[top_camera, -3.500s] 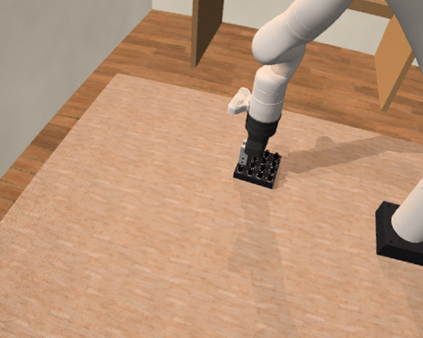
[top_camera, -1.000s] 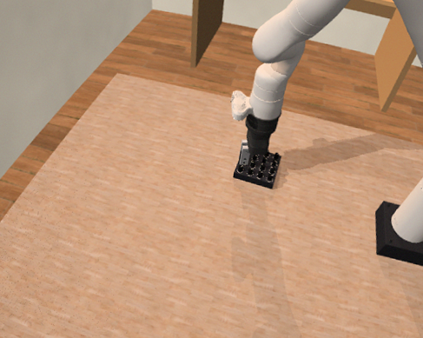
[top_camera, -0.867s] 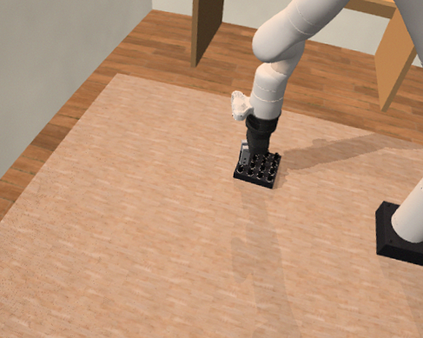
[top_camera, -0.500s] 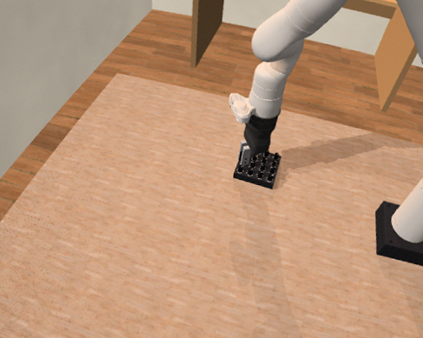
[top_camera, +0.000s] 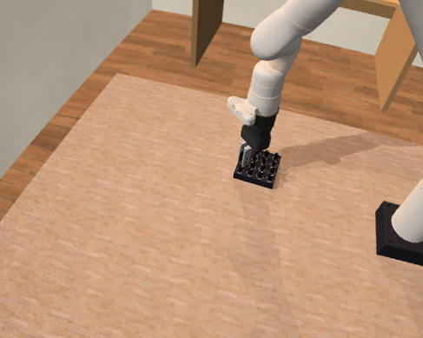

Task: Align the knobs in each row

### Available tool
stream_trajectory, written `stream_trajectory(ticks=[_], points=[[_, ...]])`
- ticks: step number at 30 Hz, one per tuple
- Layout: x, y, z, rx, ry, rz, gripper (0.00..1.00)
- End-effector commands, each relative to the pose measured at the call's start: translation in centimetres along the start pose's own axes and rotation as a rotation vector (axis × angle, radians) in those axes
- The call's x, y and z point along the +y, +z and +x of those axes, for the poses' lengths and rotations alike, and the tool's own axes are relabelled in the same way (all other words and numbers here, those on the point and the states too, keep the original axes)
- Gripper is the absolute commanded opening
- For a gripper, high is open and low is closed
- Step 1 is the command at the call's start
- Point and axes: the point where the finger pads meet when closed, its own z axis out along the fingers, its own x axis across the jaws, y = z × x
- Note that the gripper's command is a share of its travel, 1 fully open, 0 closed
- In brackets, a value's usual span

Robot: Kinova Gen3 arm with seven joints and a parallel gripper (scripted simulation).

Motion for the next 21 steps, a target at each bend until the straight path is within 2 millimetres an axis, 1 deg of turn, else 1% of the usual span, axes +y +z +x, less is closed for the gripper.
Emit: stream_trajectory(ticks=[1, 4, 6, 21], points=[[0.07, -0.07, 0.14, -0.001, -0.034, 0.004, 0.30], [0.07, -0.07, 0.14, 0.000, -0.093, 0.004, 0.30], [0.07, -0.07, 0.14, 0.000, -0.093, 0.004, 0.30], [0.07, -0.07, 0.14, 0.000, -0.366, 0.004, 0.30]])
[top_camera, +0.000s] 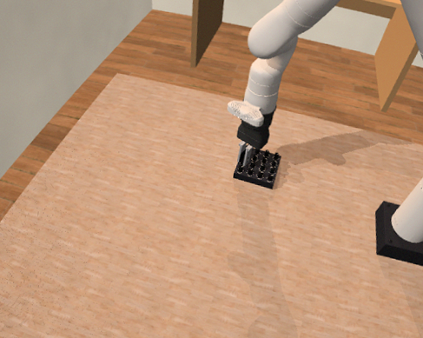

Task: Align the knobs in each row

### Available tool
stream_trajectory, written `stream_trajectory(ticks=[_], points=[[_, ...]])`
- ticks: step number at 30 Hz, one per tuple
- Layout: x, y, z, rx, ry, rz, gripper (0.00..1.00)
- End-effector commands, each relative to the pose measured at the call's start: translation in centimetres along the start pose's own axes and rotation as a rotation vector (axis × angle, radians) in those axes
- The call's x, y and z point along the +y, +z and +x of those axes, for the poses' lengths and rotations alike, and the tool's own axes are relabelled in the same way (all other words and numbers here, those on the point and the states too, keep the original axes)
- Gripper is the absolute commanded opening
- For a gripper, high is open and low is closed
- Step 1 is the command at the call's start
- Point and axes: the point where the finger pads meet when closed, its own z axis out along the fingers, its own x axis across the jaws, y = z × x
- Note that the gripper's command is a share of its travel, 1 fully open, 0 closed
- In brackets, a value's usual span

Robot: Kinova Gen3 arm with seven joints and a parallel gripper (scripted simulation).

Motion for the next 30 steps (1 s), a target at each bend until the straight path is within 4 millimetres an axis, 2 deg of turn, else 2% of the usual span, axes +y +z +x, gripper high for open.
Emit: stream_trajectory(ticks=[1, 17, 30], points=[[0.11, -0.07, 0.10, 0.001, -0.011, 0.003, 0.30], [0.11, -0.07, 0.10, 0.001, -0.220, 0.003, 0.30], [0.11, -0.07, 0.10, 0.001, -0.318, 0.003, 0.30]])
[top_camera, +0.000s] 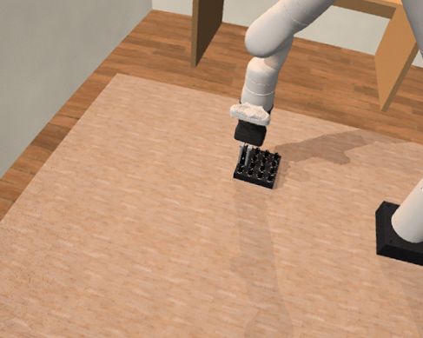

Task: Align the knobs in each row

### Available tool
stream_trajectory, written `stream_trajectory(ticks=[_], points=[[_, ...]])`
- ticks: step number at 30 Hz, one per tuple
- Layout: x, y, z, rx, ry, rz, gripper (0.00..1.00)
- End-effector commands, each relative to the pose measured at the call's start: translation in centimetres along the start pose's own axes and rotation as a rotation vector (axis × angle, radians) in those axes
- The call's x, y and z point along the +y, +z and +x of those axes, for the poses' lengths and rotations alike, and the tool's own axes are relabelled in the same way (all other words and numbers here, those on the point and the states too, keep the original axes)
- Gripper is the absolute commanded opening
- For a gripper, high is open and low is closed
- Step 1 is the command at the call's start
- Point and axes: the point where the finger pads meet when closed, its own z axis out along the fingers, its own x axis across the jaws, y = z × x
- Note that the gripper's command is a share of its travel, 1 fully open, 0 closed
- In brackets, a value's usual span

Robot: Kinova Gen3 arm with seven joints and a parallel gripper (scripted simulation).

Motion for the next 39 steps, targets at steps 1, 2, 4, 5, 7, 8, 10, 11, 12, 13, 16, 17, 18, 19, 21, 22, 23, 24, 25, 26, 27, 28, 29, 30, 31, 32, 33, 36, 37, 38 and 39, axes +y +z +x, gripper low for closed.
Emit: stream_trajectory(ticks=[1, 2, 4, 5, 7, 8, 10, 11, 12, 13, 16, 17, 18, 19, 21, 22, 23, 24, 25, 26, 27, 28, 29, 30, 31, 32, 33, 36, 37, 38, 39], points=[[0.13, -0.07, 0.06, 0.002, -0.011, 0.000, 0.30], [0.13, -0.07, 0.06, 0.002, -0.017, 0.000, 0.30], [0.13, -0.07, 0.06, 0.002, -0.028, 0.000, 0.30], [0.13, -0.07, 0.06, 0.002, -0.028, 0.000, 0.30], [0.13, -0.07, 0.06, 0.002, -0.033, 0.000, 0.30], [0.13, -0.07, 0.06, 0.002, -0.038, 0.000, 0.30], [0.13, -0.07, 0.06, 0.002, -0.046, 0.000, 0.30], [0.13, -0.07, 0.06, 0.002, -0.050, 0.000, 0.30], [0.13, -0.07, 0.06, 0.002, -0.053, 0.000, 0.30], [0.13, -0.07, 0.06, 0.002, -0.056, 0.000, 0.30], [0.13, -0.07, 0.06, 0.002, -0.063, 0.000, 0.30], [0.13, -0.07, 0.06, 0.002, -0.065, 0.000, 0.30], [0.13, -0.07, 0.06, 0.002, -0.066, 0.000, 0.30], [0.13, -0.07, 0.06, 0.002, -0.068, 0.000, 0.30], [0.13, -0.07, 0.06, 0.002, -0.070, 0.000, 0.30], [0.13, -0.07, 0.06, 0.002, -0.070, 0.000, 0.30], [0.13, -0.07, 0.06, 0.002, -0.070, 0.000, 0.30], [0.13, -0.07, 0.06, 0.002, -0.070, 0.000, 0.30], [0.13, -0.07, 0.06, 0.002, -0.071, 0.000, 0.30], [0.13, -0.07, 0.06, 0.002, -0.071, 0.000, 0.30], [0.13, -0.07, 0.06, 0.002, -0.072, 0.000, 0.30], [0.13, -0.07, 0.06, 0.002, -0.072, 0.000, 0.30], [0.13, -0.07, 0.06, 0.002, -0.072, 0.000, 0.30], [0.13, -0.07, 0.06, 0.002, -0.072, 0.000, 0.30], [0.13, -0.07, 0.06, 0.002, -0.072, 0.000, 0.30], [0.13, -0.07, 0.06, 0.002, -0.072, 0.000, 0.30], [0.13, -0.07, 0.06, 0.002, -0.072, 0.000, 0.30], [0.13, -0.07, 0.06, 0.002, -0.072, 0.000, 0.30], [0.13, -0.07, 0.06, 0.002, -0.072, 0.000, 0.30], [0.13, -0.07, 0.06, 0.002, -0.072, 0.000, 0.30], [0.13, -0.07, 0.06, 0.002, -0.072, 0.000, 0.30]])
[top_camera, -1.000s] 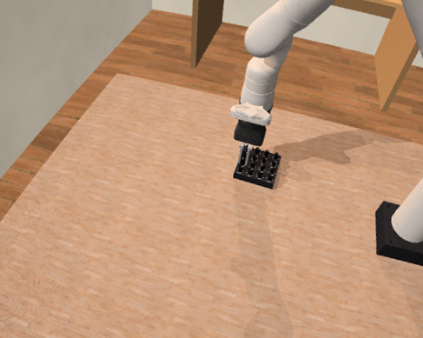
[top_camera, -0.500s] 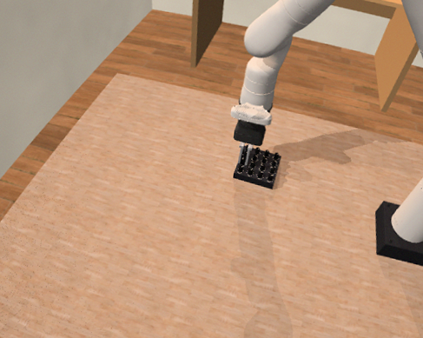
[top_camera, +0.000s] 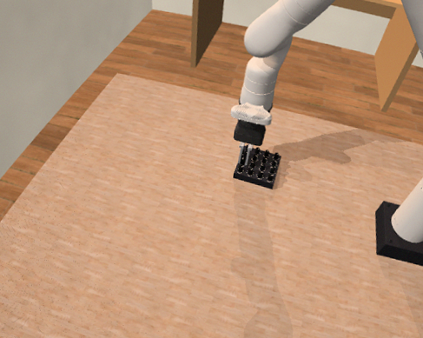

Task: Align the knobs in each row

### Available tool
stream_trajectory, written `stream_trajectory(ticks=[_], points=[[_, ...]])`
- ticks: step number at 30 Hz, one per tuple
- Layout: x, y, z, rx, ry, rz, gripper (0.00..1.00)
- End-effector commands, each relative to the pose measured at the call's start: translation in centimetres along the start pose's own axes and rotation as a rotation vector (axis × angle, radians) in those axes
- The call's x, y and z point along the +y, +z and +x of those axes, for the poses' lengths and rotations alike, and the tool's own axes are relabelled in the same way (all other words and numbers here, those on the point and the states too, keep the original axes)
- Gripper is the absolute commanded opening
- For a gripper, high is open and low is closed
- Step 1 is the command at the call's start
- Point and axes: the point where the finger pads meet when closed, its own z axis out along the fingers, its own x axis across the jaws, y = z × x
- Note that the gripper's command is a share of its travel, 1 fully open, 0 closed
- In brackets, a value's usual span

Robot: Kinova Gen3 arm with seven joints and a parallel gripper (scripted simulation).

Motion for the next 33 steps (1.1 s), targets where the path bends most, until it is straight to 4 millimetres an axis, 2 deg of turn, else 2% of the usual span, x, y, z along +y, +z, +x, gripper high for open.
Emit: stream_trajectory(ticks=[1, 3, 4, 26, 33], points=[[0.1, -0.1, 0.0, 0.002, 0.001, -0.002, 0.30], [0.1, -0.1, 0.0, 0.002, 0.001, -0.002, 0.30], [0.1, -0.1, 0.0, 0.002, 0.001, -0.002, 0.46], [0.1, -0.1, 0.0, 0.002, 0.001, -0.002, 0.46], [0.1, -1.4, 0.0, 0.002, 0.001, -0.002, 0.46]])
